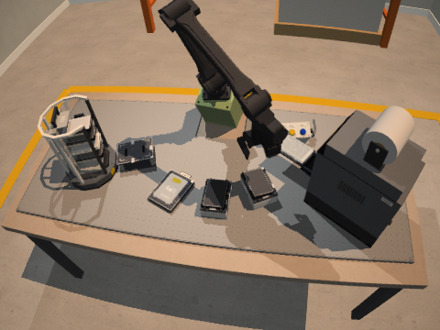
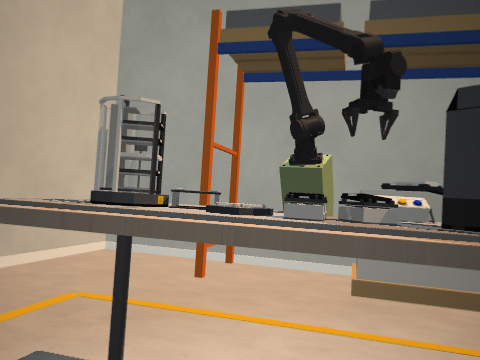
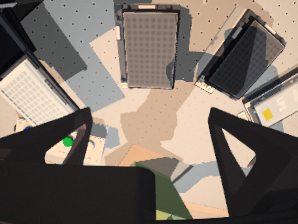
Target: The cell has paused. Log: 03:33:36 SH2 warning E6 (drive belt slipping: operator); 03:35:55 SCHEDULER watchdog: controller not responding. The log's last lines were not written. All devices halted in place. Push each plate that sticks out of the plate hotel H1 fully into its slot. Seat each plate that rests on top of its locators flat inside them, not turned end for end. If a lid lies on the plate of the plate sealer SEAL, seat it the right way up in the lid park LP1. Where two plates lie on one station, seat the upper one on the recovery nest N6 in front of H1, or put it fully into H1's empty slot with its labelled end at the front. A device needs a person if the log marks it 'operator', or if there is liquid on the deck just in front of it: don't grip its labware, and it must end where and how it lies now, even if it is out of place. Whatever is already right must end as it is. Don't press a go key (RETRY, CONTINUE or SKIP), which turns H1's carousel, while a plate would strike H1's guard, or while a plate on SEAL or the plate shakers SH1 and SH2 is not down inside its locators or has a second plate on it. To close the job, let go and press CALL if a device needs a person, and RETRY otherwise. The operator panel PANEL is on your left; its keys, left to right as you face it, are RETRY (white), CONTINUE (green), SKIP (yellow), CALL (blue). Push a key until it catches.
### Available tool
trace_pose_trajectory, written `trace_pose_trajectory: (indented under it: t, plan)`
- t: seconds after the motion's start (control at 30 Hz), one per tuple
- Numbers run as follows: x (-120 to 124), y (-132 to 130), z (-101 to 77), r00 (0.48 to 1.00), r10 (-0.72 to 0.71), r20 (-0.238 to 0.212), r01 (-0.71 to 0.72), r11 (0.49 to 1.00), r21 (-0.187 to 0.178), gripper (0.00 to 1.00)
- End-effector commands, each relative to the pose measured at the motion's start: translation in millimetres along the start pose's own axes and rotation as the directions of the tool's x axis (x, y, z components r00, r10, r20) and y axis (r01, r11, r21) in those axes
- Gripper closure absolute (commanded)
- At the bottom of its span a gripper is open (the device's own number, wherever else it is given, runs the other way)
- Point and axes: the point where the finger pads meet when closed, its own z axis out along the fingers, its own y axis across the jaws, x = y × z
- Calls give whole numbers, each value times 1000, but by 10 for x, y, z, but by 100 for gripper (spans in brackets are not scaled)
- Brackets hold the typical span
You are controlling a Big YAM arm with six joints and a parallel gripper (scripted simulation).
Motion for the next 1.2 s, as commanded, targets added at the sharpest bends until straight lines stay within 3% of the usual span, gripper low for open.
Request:
trace_pose_trajectory:
  t: [0.0, 0.3, 0.4, 0.8, 0.83, 0.93, 0.97, 1.03, 1.1, 1.17]
  plan:
    - [-41, -15, 211, 1000, -6, -1, 6, 1000, 0, 0]
    - [-33, -15, 663, 1000, -6, -2, 6, 1000, 0, 0]
    - [-105, -16, 676, 1000, -2, 11, 2, 1000, -2, 0]
    - [-18, -18, 1306, 1000, -7, -3, 7, 1000, 0, 0]
    - [-125, -21, 1265, 1000, -1, 16, 1, 1000, -1, 0]
    - [-150, 3, 1248, 1000, -5, 21, 5, 1000, -3, 0]
    - [-233, 31, 1096, 998, -6, 61, 7, 1000, -12, 0]
    - [-252, 21, 1090, 998, -1, 64, 2, 1000, -11, 0]
    - [-142, 12, 1183, 1000, 0, 26, 0, 1000, -4, 0]
    - [-155, 53, 1232, 1000, -11, 25, 11, 1000, -7, 0]
